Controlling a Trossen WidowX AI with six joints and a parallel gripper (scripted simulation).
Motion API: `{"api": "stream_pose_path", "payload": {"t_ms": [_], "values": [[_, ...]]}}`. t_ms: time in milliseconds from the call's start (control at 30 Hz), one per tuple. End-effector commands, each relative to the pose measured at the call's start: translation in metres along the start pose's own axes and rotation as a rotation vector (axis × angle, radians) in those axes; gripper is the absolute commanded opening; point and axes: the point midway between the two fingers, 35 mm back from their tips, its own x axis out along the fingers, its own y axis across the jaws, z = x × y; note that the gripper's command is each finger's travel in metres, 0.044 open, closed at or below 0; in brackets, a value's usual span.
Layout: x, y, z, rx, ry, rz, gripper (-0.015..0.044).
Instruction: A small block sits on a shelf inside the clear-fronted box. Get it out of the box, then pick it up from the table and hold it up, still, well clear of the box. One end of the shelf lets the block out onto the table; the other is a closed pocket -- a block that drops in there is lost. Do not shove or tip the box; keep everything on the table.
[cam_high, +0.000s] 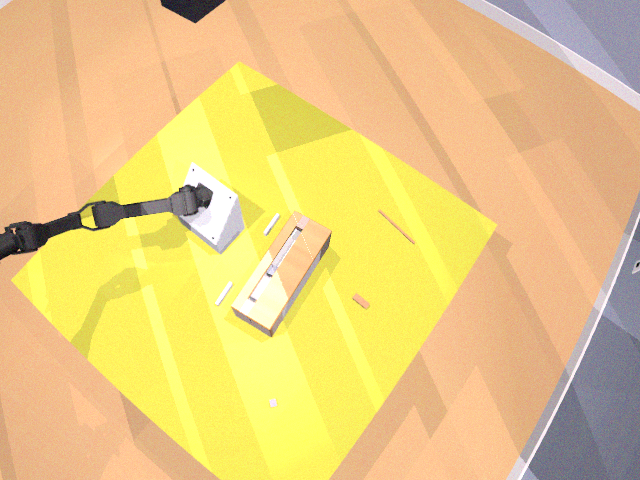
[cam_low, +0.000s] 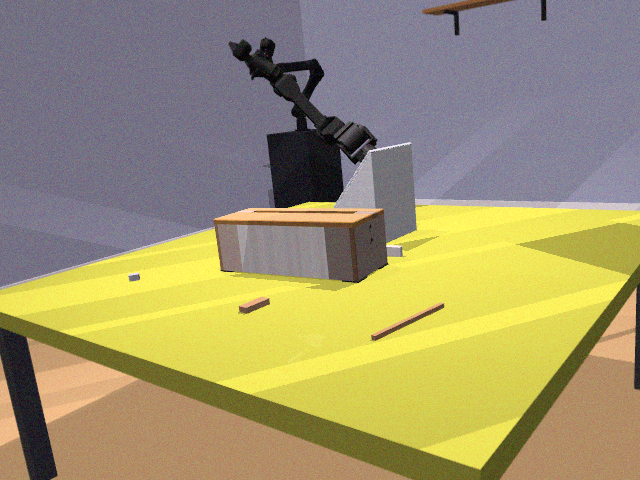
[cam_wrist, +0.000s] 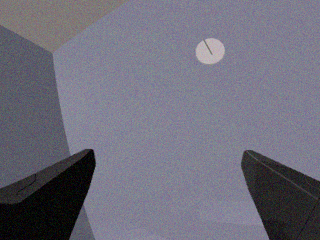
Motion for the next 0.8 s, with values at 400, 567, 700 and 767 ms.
{"api": "stream_pose_path", "payload": {"t_ms": [400,567,700,767], "values": [[-0.004,0.228,0.005,-0.019,0.117,0.507,0.0400],[-0.020,0.279,0.000,-0.004,0.179,0.623,0.0400],[-0.041,0.336,-0.005,-0.025,0.221,0.758,0.0400],[-0.056,0.367,-0.008,-0.042,0.246,0.837,0.0400]]}}
